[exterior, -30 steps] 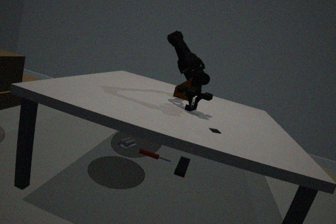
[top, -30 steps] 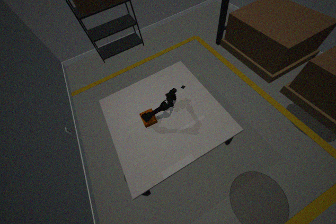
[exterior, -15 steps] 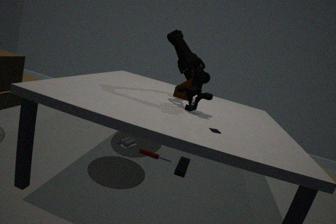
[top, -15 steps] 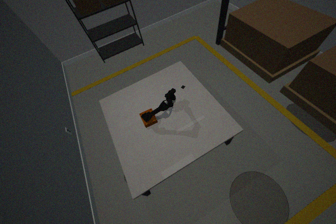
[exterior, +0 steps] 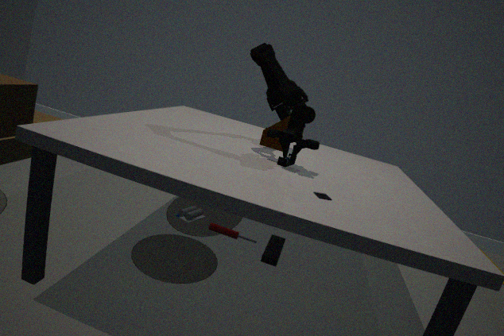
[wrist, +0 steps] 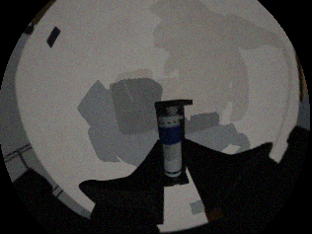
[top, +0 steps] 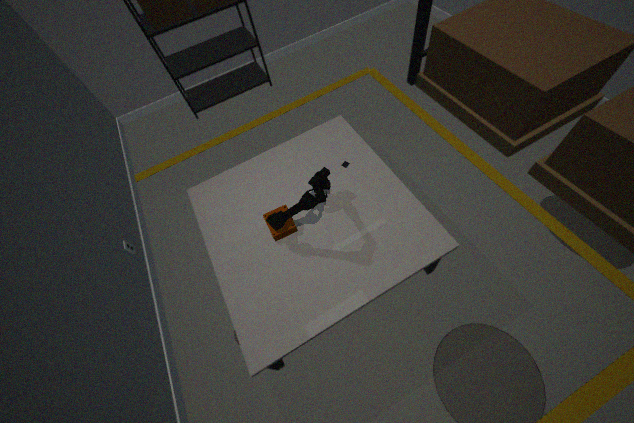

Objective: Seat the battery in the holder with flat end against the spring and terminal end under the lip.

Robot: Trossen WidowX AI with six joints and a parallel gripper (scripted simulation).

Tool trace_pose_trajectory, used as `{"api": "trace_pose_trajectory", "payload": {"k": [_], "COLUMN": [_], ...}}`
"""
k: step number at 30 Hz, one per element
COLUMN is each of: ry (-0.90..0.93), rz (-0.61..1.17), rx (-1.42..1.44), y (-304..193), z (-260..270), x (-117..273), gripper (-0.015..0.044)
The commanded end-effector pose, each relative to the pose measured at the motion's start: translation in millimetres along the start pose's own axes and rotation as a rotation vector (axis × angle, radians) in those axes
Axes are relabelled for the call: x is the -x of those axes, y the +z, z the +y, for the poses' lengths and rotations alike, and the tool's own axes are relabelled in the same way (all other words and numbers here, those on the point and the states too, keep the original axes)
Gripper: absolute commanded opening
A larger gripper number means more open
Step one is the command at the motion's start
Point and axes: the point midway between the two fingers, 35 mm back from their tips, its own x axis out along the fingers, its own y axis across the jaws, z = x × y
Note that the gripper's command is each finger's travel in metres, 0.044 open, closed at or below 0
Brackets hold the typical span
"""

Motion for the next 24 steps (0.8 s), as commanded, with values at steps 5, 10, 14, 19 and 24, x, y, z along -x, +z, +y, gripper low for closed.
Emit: {"api": "trace_pose_trajectory", "payload": {"k": [5, 10, 14, 19, 24], "ry": [-0.002, -0.001, 0.000, 0.001, 0.001], "rz": [-0.039, -0.065, -0.085, -0.110, -0.135], "rx": [-0.006, -0.007, -0.007, -0.007, -0.008], "y": [-0.6, -1.4, -2.0, -2.7, -3.5], "z": [-2.4, -2.6, -2.7, -3.0, -3.3], "x": [-2.4, -2.3, -2.6, -3.0, -3.3], "gripper": [0.0069, 0.0069, 0.0069, 0.0069, 0.0069]}}
